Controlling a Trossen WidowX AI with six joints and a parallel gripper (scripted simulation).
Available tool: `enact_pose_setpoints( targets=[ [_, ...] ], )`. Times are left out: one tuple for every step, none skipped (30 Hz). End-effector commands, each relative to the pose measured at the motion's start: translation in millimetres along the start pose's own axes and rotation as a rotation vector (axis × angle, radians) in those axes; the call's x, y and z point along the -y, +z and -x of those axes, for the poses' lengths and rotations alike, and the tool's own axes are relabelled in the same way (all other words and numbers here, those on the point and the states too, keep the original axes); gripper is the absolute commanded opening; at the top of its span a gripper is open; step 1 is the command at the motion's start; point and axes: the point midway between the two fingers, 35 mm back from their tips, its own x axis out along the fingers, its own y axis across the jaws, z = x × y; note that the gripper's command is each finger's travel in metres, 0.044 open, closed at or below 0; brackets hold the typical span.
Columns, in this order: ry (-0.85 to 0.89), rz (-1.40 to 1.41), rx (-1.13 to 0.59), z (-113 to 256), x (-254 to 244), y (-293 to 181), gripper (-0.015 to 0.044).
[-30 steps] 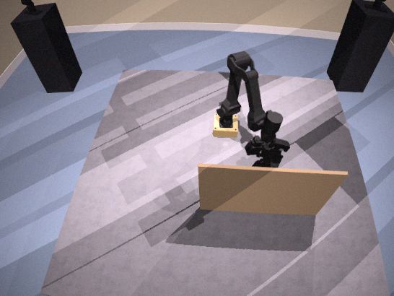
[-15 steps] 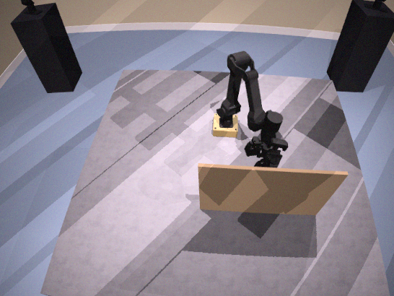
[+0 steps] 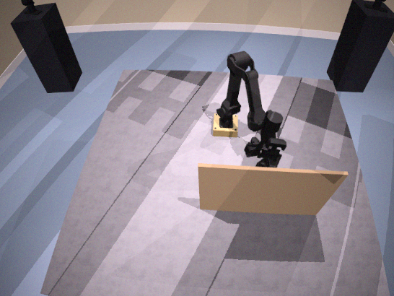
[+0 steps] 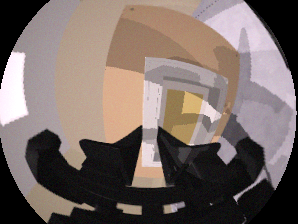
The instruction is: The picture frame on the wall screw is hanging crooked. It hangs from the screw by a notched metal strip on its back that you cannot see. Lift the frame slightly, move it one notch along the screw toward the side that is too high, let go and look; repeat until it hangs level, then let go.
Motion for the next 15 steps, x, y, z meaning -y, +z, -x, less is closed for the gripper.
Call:
enact_pose_setpoints(
  targets=[
    [0.0, -0.027, -0.002, 0.0, -0.3, 0.1, 0.0],
    [0.0, -0.04, -0.002, 0.0, -0.3, 0.2, 0.0],
    [0.0, -0.04, -0.002, 0.0, -0.3, 0.2, 0.0],
    [0.0, -0.04, -0.002, 0.0, -0.3, 0.2, 0.0],
    [0.0, -0.051, -0.002, 0.0, -0.4, 0.2, 0.0],
    [0.0, -0.061, -0.002, -0.1, -0.4, 0.3, 0.0],
    [0.0, -0.061, -0.002, -0.1, -0.4, 0.3, 0.0],
    [0.0, -0.061, -0.002, -0.1, -0.4, 0.3, 0.0],
    [0.0, -0.071, -0.002, -0.1, -0.5, 0.3, 0.0],
    [0.0, -0.082, -0.002, -0.1, -0.5, 0.3, 0.0],
    [0.0, -0.082, -0.002, -0.1, -0.5, 0.3, 0.0],
    [0.0, -0.082, -0.002, -0.1, -0.5, 0.3, 0.0],
    [0.0, -0.092, -0.002, -0.1, -0.5, 0.4, 0.0],
    [0.0, -0.103, -0.002, -0.1, -0.6, 0.4, 0.0],
    [0.0, -0.103, -0.002, -0.1, -0.6, 0.4, 0.0]
  ],
)
